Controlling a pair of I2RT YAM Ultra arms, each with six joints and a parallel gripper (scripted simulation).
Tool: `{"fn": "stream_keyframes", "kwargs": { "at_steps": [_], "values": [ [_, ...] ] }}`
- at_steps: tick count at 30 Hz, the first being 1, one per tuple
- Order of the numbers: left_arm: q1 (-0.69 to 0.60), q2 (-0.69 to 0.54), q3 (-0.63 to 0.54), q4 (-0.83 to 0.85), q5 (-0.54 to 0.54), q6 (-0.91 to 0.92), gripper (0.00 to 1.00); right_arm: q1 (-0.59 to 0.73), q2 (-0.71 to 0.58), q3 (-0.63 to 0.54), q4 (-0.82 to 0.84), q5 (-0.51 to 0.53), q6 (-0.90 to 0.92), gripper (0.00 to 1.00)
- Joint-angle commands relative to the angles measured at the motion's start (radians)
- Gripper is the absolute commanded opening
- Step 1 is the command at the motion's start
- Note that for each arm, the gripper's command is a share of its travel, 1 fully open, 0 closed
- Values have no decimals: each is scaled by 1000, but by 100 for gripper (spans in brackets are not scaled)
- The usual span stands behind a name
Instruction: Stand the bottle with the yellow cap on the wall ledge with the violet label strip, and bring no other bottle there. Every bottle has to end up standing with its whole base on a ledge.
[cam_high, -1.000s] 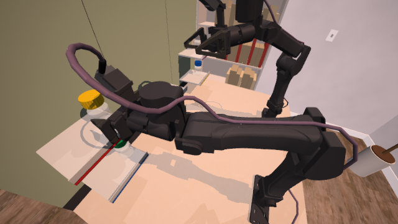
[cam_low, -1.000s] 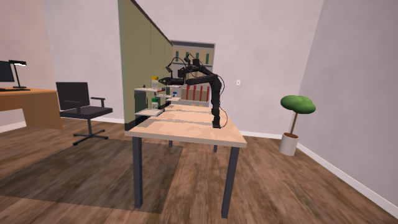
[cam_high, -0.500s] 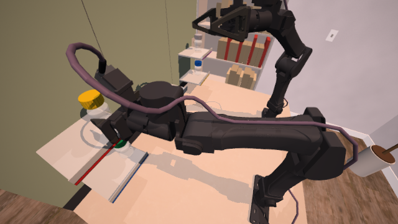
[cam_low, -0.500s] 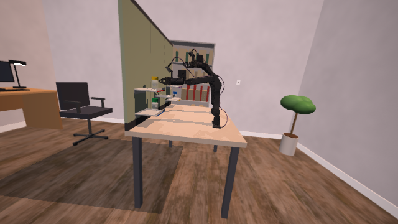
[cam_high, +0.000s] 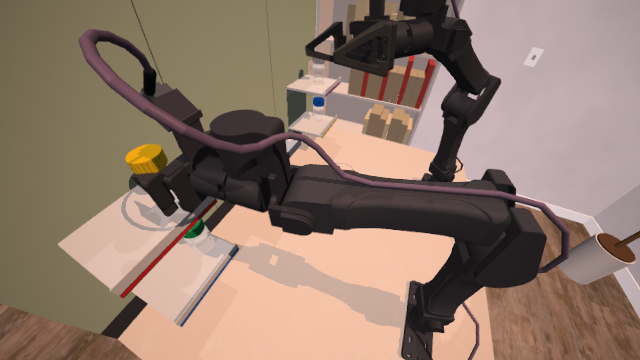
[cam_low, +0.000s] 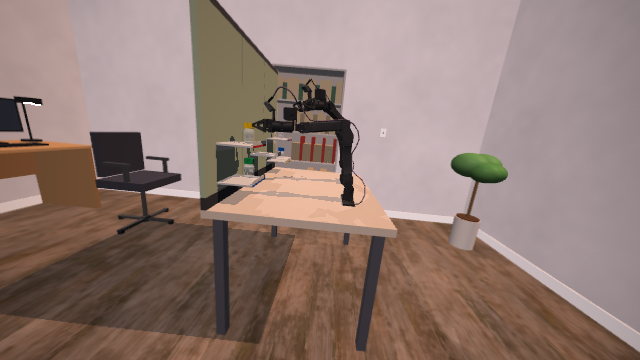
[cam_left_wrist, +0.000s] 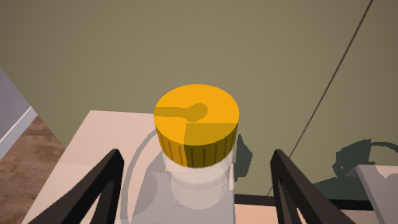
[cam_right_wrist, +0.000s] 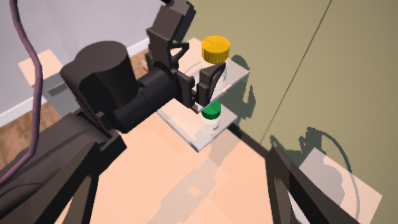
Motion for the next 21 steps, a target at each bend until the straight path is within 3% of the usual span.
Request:
{"fn": "stream_keyframes", "kwargs": {
  "at_steps": [1, 21],
  "values": [
    [-13, 16, 65, -14, -13, 1, 94, 4, -15, 26, 1, 1, -2, 100],
    [-20, 122, 193, -32, -18, 1, 94, 4, -15, 26, 1, 1, -2, 100]
  ]
}}
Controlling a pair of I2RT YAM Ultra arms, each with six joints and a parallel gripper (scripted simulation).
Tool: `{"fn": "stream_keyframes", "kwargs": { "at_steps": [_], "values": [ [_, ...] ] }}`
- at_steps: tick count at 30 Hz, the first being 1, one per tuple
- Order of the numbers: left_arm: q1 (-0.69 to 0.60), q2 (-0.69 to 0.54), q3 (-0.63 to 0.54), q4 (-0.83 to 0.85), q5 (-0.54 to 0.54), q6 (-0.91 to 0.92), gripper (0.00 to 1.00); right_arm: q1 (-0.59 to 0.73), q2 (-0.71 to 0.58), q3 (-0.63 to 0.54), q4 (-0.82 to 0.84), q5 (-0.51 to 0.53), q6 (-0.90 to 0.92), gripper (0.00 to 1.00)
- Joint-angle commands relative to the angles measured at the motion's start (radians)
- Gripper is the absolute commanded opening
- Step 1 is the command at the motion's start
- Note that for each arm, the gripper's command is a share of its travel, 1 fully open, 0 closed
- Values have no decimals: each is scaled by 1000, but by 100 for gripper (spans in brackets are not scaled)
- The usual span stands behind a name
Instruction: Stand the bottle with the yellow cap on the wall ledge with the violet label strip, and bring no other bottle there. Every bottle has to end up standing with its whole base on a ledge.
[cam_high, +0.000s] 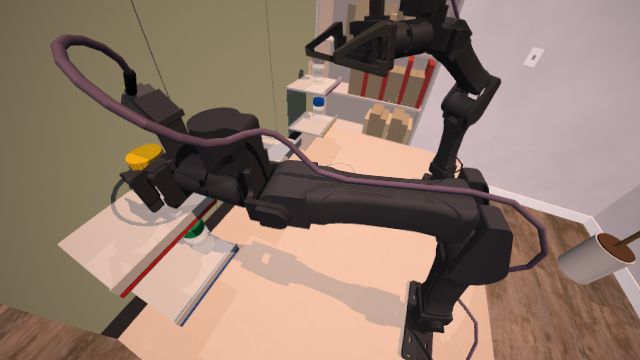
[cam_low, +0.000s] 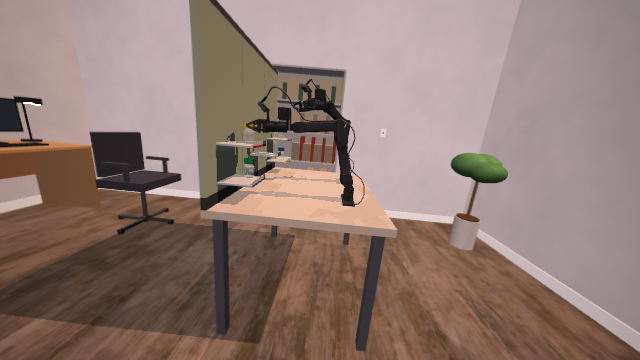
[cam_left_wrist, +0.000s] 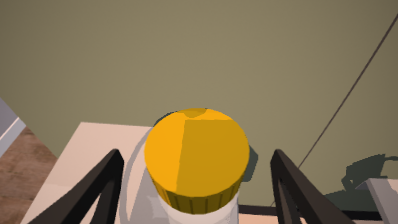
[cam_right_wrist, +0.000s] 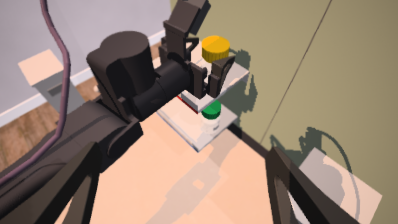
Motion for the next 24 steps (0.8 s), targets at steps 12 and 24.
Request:
{"fn": "stream_keyframes", "kwargs": {
  "at_steps": [12, 24],
  "values": [
    [-7, 6, 73, 12, -2, 2, 64, 4, -15, 26, 2, 1, -2, 100],
    [-4, 4, 80, 14, 1, 2, 53, 4, -15, 26, 2, 1, -2, 100]
  ]
}}
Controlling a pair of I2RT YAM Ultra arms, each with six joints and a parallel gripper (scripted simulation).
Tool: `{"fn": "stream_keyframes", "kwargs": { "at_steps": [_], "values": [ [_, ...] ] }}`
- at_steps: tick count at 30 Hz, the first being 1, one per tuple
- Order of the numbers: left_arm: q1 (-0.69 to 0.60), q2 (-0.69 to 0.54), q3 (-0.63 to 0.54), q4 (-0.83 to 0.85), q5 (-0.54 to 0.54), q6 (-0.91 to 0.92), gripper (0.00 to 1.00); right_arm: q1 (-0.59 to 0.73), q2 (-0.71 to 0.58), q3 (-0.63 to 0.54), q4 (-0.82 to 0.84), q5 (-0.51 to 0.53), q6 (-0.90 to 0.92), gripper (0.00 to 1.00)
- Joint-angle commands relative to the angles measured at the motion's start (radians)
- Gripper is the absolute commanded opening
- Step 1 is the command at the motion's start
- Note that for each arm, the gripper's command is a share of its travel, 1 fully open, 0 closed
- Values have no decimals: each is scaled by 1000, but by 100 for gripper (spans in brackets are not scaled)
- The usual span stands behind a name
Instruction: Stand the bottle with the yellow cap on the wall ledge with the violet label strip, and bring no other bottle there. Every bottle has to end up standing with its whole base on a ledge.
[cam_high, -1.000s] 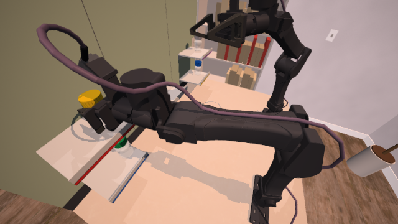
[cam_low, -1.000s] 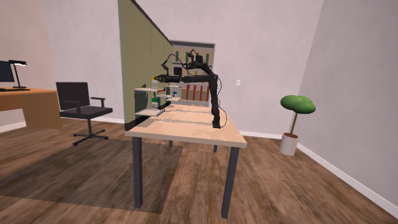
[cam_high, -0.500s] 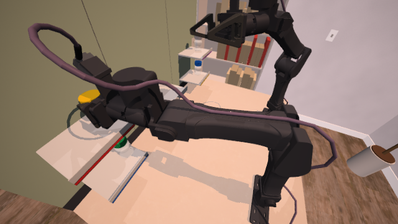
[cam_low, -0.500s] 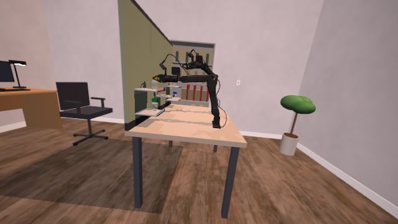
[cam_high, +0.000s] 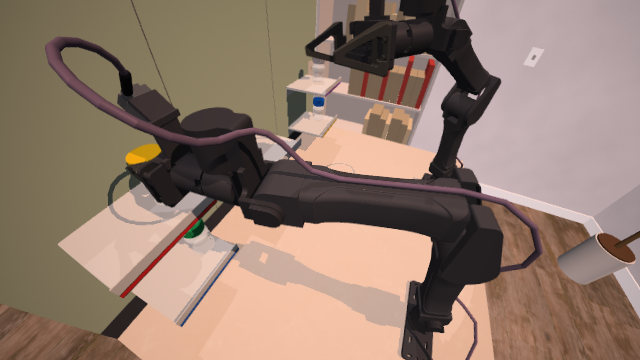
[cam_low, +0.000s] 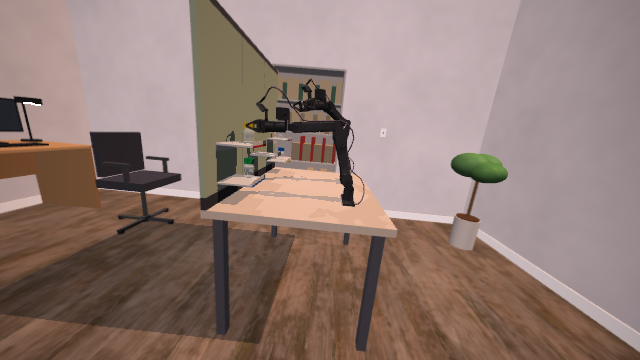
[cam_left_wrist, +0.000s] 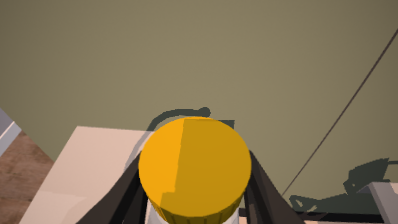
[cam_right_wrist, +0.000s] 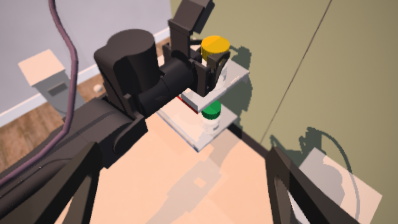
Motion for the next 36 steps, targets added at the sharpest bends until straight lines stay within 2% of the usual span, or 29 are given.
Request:
{"fn": "stream_keyframes", "kwargs": {
  "at_steps": [1, 5, 9, 13, 23, 31, 36],
  "values": [
    [-2, -29, 42, 21, 0, 2, 51, 4, -15, 26, 2, 1, -2, 100],
    [1, -29, 42, 21, 9, 2, 6, 4, -15, 26, 2, 1, -2, 100],
    [1, -15, 68, -21, 6, 2, 50, 4, -15, 26, 2, 1, -2, 100],
    [1, -2, 109, -56, 6, 1, 50, 4, -15, 26, 2, 1, -2, 100],
    [1, 64, 387, -266, 7, 1, 50, 4, -15, 26, 2, 1, -2, 100],
    [1, 85, 428, -279, 7, 2, 50, -9, -35, 10, 41, 9, -14, 100],
    [1, 70, 420, -277, 7, 2, 50, -78, -102, -101, 114, 26, -32, 100]
  ]
}}
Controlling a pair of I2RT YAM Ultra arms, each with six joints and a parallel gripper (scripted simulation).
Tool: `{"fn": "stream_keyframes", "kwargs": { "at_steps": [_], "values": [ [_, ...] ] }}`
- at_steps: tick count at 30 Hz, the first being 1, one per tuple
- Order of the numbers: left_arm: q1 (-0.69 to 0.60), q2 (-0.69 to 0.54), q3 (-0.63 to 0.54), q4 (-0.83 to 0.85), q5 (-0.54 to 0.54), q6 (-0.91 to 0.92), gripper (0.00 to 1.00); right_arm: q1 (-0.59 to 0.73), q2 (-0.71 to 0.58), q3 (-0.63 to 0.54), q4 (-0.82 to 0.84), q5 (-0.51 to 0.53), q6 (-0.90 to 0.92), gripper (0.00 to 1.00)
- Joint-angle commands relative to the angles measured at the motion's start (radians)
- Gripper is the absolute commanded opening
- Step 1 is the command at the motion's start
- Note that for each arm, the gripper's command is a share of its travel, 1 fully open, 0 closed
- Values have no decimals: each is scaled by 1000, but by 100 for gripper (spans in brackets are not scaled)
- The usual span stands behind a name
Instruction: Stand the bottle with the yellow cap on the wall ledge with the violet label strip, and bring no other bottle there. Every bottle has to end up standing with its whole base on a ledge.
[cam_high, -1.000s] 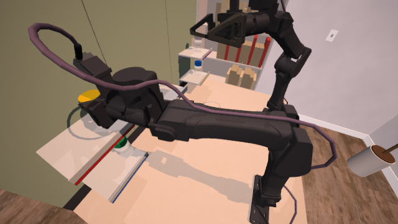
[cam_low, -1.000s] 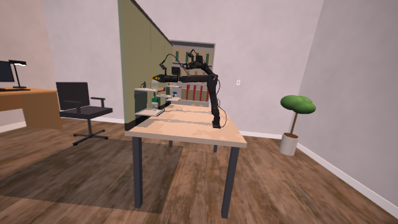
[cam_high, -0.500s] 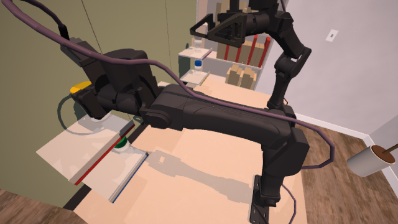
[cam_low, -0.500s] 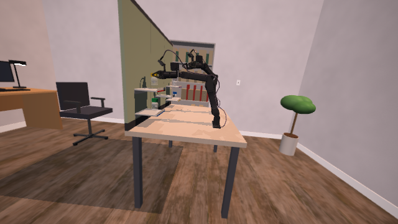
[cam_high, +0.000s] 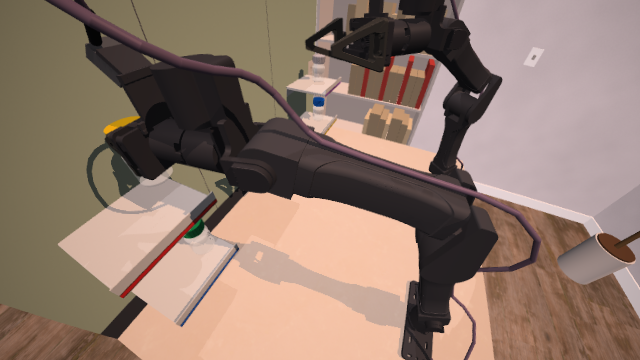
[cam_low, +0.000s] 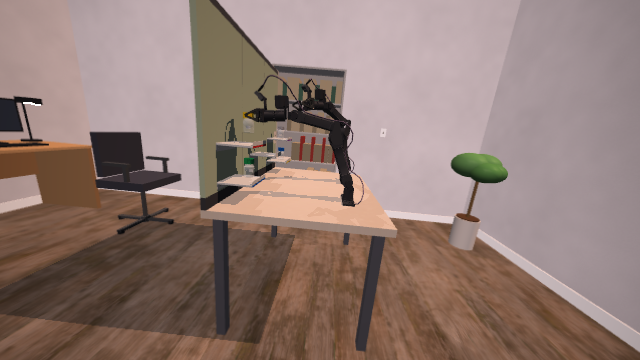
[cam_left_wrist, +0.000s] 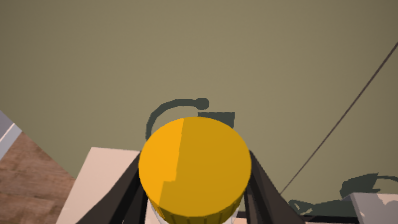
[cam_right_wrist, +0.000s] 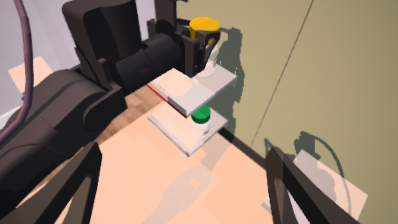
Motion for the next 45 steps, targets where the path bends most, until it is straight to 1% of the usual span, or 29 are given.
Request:
{"fn": "stream_keyframes", "kwargs": {
  "at_steps": [1, 3, 9, 11, 12, 20, 23, 25, 26, 28, 32, 36, 40, 43, 45],
  "values": [
    [1, -28, 38, 43, 6, 2, 50, -72, -89, -78, 79, 26, -22, 100],
    [0, -26, 31, 41, 2, 2, 50, -123, -140, -156, 111, 33, -31, 100],
    [0, -26, 30, 41, 2, 2, 50, -318, -346, -449, 237, 45, -59, 100],
    [0, -26, 30, 41, 2, 2, 50, -318, -346, -449, 237, 45, -59, 100],
    [0, -26, 30, 41, 2, 2, 50, -361, -387, -535, 290, 30, -59, 100],
    [0, -26, 30, 41, 2, 2, 50, -586, -622, -945, 442, 50, -85, 100],
    [0, -26, 30, 41, 2, 2, 50, -657, -698, -1080, 500, 50, -92, 100],
    [0, -26, 30, 41, 2, 2, 50, -690, -733, -1141, 530, 46, -94, 100],
    [0, -26, 30, 41, 2, 2, 50, -703, -746, -1165, 541, 44, -95, 100],
    [0, -26, 30, 41, 2, 2, 50, -703, -746, -1165, 541, 44, -95, 100],
    [0, -26, 30, 41, 2, 2, 50, -745, -787, -1237, 573, 40, -94, 100],
    [0, -26, 30, 41, 2, 2, 50, -756, -796, -1255, 564, 36, -91, 100],
    [-24, -46, 9, 79, -75, -19, 50, -757, -797, -1255, 565, 35, -91, 100],
    [-92, -57, -37, 105, -190, -39, 50, -757, -797, -1253, 565, 35, -91, 100],
    [-92, -57, -37, 105, -190, -39, 50, -757, -797, -1253, 565, 35, -91, 100]
  ]
}}
